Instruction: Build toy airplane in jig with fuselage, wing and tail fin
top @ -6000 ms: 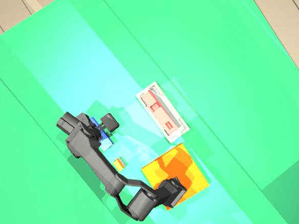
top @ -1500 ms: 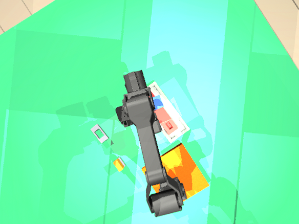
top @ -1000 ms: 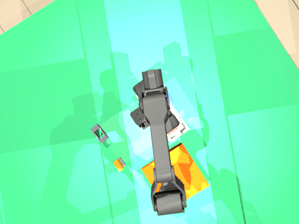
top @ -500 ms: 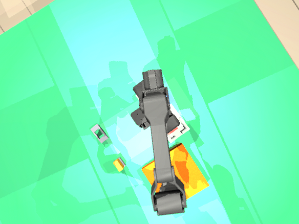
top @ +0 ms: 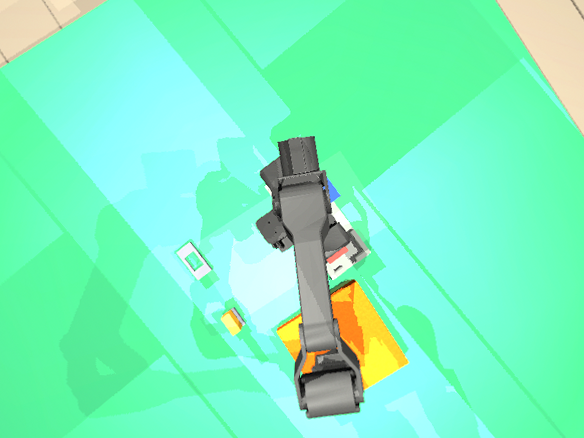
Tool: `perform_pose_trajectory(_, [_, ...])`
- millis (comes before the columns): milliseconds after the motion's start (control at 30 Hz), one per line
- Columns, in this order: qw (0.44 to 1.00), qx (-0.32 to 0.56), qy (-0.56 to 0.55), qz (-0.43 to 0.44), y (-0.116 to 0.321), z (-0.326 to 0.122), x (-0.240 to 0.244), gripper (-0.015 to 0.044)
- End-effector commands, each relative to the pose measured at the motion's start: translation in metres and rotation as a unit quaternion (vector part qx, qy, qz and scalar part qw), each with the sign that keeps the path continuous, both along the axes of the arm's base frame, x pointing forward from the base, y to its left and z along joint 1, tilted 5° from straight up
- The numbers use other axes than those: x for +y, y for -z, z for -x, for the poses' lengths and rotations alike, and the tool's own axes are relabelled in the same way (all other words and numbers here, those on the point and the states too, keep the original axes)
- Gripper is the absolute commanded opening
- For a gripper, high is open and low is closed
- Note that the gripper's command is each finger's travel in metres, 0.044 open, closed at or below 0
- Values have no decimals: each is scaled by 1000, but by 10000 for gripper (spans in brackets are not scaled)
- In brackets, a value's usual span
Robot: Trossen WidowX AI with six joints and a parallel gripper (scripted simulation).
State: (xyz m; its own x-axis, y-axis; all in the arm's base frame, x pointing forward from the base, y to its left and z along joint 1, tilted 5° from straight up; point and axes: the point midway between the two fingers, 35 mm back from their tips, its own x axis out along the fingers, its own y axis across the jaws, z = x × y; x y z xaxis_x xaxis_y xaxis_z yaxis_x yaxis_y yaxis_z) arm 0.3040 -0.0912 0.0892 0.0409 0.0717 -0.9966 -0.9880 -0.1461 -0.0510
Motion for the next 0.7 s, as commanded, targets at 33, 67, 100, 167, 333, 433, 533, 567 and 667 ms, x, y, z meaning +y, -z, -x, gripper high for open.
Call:
perform_pose_trajectory(33, [1000,2,0,-2,9,1,2,197])
perform_pose_trajectory(67, [1000,2,0,-2,11,1,2,197])
perform_pose_trajectory(100, [1000,2,0,-2,13,0,2,197])
perform_pose_trajectory(167, [1000,2,0,-2,16,0,2,197])
perform_pose_trajectory(333, [1000,2,0,-2,23,0,3,197])
perform_pose_trajectory(433, [1000,2,0,-2,24,0,3,197])
perform_pose_trajectory(533, [1000,1,-2,-1,22,0,2,210])
perform_pose_trajectory(567, [1000,1,-2,-1,22,0,2,203])
perform_pose_trajectory(667, [1000,1,-2,-1,22,0,2,183])
